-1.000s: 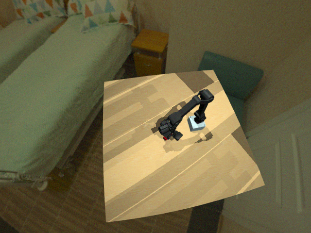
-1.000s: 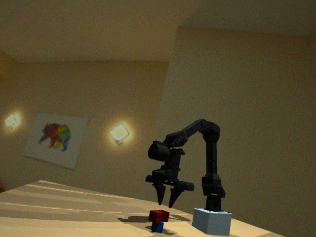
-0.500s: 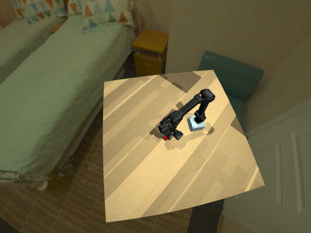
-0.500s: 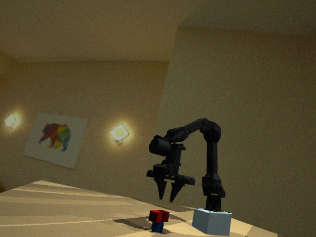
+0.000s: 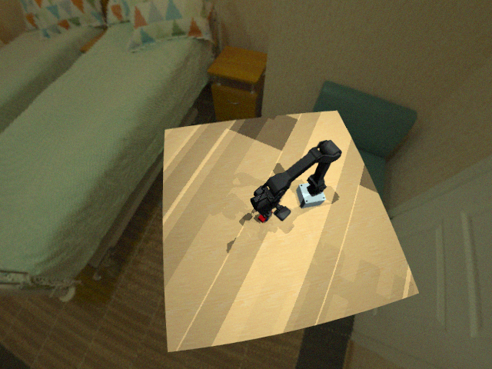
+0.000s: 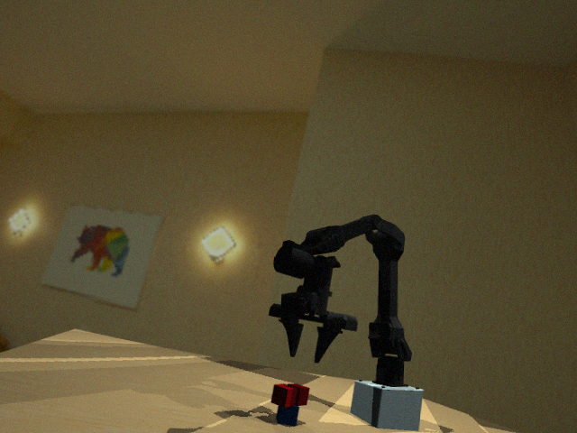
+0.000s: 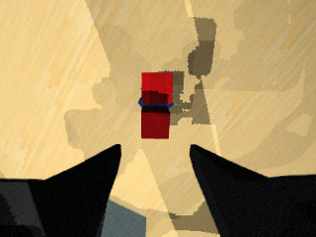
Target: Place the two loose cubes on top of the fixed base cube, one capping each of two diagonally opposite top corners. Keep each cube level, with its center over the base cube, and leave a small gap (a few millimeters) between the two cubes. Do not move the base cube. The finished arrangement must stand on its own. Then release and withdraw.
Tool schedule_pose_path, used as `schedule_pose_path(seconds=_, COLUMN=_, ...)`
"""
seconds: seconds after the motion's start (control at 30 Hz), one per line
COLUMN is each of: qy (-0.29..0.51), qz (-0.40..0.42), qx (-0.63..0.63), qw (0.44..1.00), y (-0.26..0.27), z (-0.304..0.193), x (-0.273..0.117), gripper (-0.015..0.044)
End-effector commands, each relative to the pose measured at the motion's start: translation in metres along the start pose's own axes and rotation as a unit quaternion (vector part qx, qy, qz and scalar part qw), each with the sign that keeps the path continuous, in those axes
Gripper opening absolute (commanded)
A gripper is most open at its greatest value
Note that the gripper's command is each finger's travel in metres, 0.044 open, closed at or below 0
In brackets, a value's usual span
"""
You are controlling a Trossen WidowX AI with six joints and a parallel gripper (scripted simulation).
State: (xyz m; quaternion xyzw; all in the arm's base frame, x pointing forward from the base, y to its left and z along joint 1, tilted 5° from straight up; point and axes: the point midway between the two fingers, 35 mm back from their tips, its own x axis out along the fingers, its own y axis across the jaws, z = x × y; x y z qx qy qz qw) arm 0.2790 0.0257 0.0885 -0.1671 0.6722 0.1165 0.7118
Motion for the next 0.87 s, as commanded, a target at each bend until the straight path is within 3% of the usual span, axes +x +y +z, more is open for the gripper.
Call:
schedule_pose_path(seconds=0.0, qy=-0.002, qz=-0.001, qx=0.001, qw=1.000, y=0.000, z=0.001, x=-0.006, gripper=0.0362)
schedule_pose_path(seconds=0.07, qy=-0.002, qz=-0.001, qx=0.001, qw=1.000, y=0.000, z=0.001, x=-0.007, gripper=0.0400)
schedule_pose_path(seconds=0.2, qy=-0.001, qz=0.000, qx=-0.001, qw=1.000, y=0.008, z=0.005, x=-0.004, gripper=0.0400)
schedule_pose_path(seconds=0.5, qy=-0.002, qz=0.005, qx=0.000, qw=1.000, y=0.120, z=0.045, x=-0.007, gripper=0.0400)
schedule_pose_path(seconds=0.83, qy=-0.002, qz=0.005, qx=0.000, qw=1.000, y=0.122, z=0.045, x=-0.007, gripper=0.0400)
